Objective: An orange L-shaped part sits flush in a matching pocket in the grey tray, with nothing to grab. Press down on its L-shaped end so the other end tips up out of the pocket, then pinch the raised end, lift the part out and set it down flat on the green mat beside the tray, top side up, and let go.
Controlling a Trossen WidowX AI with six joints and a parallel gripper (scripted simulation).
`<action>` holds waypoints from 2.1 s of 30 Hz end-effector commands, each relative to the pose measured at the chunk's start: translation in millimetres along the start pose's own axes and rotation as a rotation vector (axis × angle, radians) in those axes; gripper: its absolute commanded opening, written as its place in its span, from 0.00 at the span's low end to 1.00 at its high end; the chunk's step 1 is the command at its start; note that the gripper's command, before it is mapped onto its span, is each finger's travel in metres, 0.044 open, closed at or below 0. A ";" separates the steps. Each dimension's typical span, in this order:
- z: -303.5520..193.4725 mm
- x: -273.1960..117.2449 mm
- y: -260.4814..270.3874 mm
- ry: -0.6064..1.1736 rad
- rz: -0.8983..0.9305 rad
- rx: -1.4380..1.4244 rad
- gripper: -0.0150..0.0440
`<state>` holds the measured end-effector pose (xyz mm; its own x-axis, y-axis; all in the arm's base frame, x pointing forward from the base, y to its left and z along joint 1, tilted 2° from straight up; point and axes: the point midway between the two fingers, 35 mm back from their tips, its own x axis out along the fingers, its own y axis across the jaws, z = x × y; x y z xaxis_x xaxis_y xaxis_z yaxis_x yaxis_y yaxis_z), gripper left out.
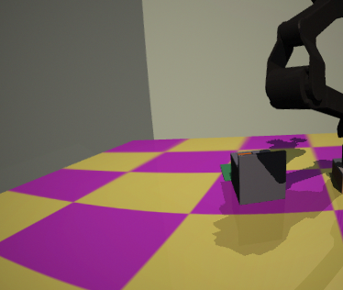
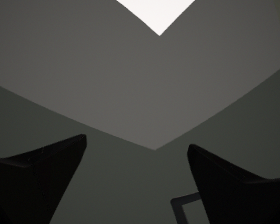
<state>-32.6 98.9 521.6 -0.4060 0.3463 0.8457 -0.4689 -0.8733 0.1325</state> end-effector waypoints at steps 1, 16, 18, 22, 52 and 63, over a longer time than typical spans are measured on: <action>-0.1 0.3 1.5 0.000 0.006 0.003 0.89; 56.0 -62.8 199.4 -0.079 0.887 0.512 0.56; 76.9 -90.1 220.0 -0.093 1.052 0.596 0.56; 122.9 -153.9 239.8 -0.137 1.385 0.744 0.56; 114.2 -443.6 -107.3 -1.048 3.250 0.144 0.56; -5.4 -416.4 -157.7 -1.426 3.081 -0.706 0.56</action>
<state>223.1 83.7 148.1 0.1172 -0.0077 -0.9931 -0.3885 0.9199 -0.0530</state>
